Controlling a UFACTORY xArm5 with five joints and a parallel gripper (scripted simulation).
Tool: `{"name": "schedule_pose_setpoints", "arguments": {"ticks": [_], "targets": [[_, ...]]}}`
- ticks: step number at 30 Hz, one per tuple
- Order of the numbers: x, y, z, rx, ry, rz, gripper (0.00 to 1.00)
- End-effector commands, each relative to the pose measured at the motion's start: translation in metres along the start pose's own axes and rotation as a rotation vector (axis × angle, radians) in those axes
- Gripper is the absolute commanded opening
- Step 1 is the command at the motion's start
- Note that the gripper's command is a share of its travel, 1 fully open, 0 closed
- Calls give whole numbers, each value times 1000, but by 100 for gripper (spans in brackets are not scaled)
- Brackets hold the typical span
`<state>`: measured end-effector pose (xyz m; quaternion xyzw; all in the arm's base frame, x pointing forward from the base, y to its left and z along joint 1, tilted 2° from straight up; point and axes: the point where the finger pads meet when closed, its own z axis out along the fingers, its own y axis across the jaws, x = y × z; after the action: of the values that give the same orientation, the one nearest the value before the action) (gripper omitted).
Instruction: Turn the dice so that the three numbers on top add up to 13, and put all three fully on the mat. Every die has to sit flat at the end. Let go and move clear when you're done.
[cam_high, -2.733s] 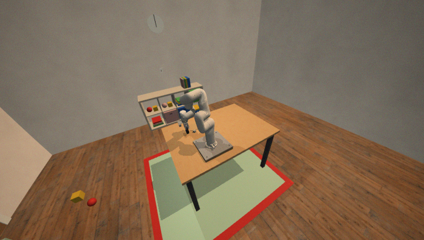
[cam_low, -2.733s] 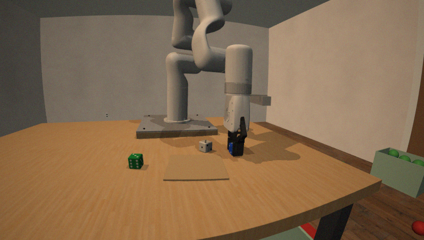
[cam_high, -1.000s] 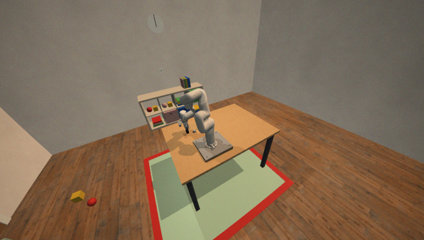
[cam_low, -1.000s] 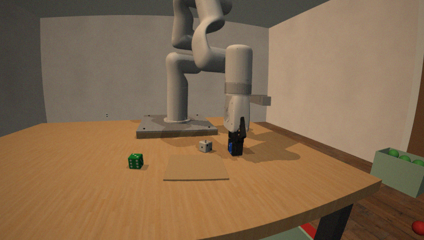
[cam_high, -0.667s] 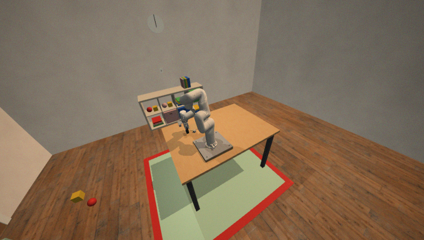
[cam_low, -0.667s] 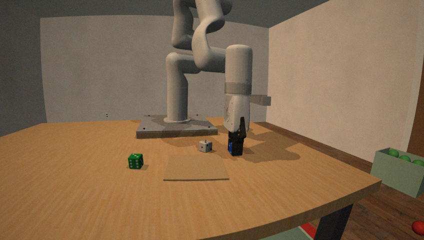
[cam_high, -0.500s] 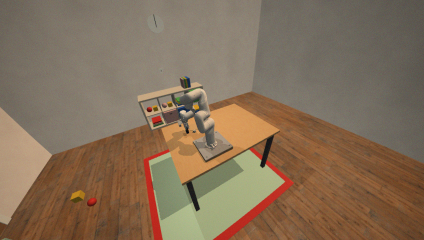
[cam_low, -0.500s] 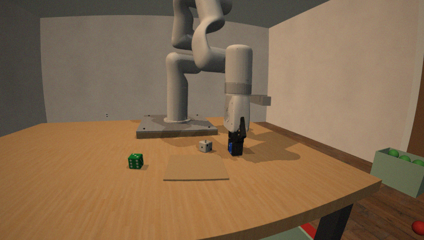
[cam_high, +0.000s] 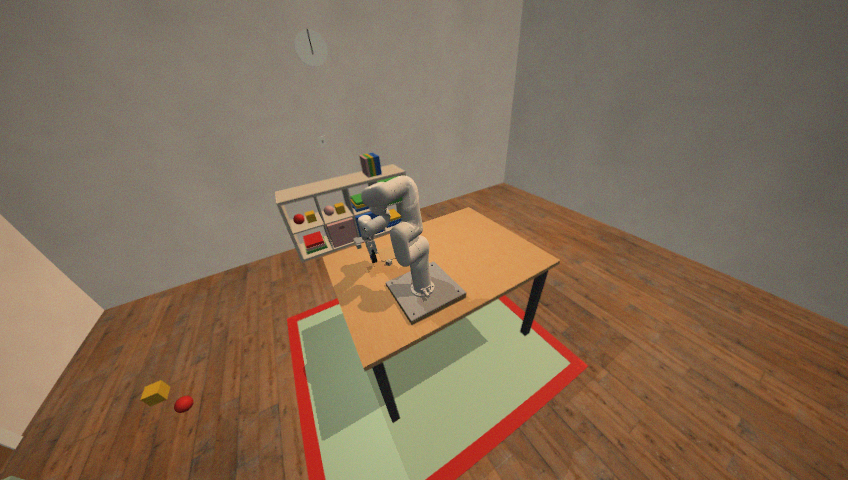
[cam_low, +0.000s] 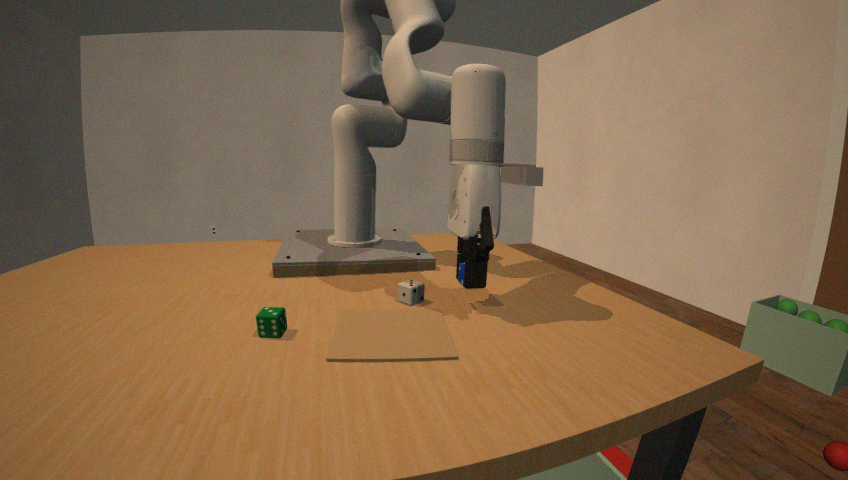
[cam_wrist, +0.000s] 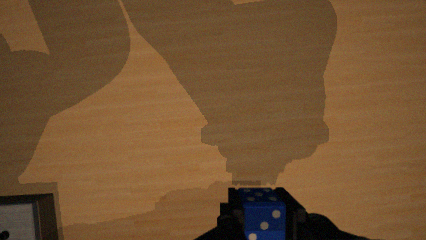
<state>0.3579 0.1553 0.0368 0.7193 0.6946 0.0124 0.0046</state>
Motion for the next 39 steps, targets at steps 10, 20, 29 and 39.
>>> {"name": "schedule_pose_setpoints", "arguments": {"ticks": [10, 20, 29, 39], "targets": [[0, 2, -66, -5, 2, 0, 27], [-1, 2, -66, -5, 2, -1, 27], [-86, 24, -68, -4, -5, -73, 27], [-127, 28, -70, -3, -9, -107, 27]]}}
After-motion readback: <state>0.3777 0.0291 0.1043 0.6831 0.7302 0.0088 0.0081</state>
